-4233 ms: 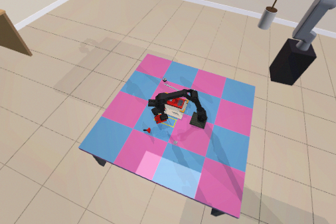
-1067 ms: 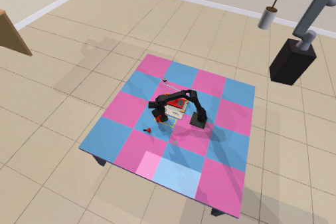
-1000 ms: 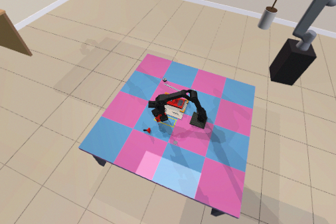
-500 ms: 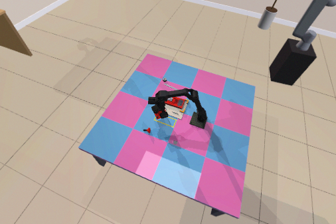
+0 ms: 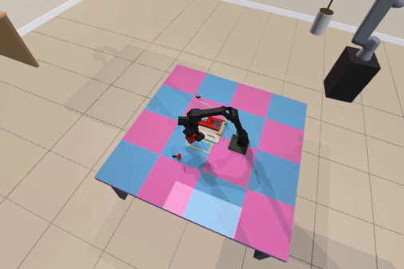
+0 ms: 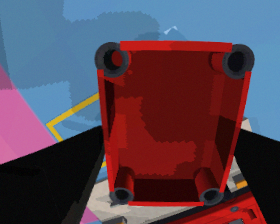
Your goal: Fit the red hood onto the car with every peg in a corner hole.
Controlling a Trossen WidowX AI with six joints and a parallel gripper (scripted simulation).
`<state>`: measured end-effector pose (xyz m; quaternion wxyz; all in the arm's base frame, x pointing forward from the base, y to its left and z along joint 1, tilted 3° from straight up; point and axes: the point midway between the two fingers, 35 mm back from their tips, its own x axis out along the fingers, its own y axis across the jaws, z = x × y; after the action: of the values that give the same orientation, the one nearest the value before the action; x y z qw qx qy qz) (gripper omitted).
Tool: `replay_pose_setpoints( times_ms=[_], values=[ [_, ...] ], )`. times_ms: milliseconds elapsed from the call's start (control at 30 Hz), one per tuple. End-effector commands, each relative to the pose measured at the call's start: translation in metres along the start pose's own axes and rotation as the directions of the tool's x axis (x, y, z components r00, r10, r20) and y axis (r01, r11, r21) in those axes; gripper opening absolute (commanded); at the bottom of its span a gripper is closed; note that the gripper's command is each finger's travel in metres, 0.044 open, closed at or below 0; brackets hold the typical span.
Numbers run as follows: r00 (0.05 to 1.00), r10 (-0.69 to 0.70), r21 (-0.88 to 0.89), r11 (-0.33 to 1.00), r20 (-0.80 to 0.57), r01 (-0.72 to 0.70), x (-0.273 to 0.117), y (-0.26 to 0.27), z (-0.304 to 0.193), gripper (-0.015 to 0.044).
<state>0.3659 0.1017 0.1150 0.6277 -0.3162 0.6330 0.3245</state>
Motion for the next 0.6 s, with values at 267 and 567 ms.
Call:
replay_pose_setpoints(
  times_ms=[267,567],
  values=[
    [1.0,-0.001,-0.343,0.939,0.005,0.002,-0.0008,-0.0009,0.0019,0.0],
    [1.0,0.0,-0.572,0.82,0.007,0.004,-0.0011,-0.0013,0.0029,0.0]
  ],
)
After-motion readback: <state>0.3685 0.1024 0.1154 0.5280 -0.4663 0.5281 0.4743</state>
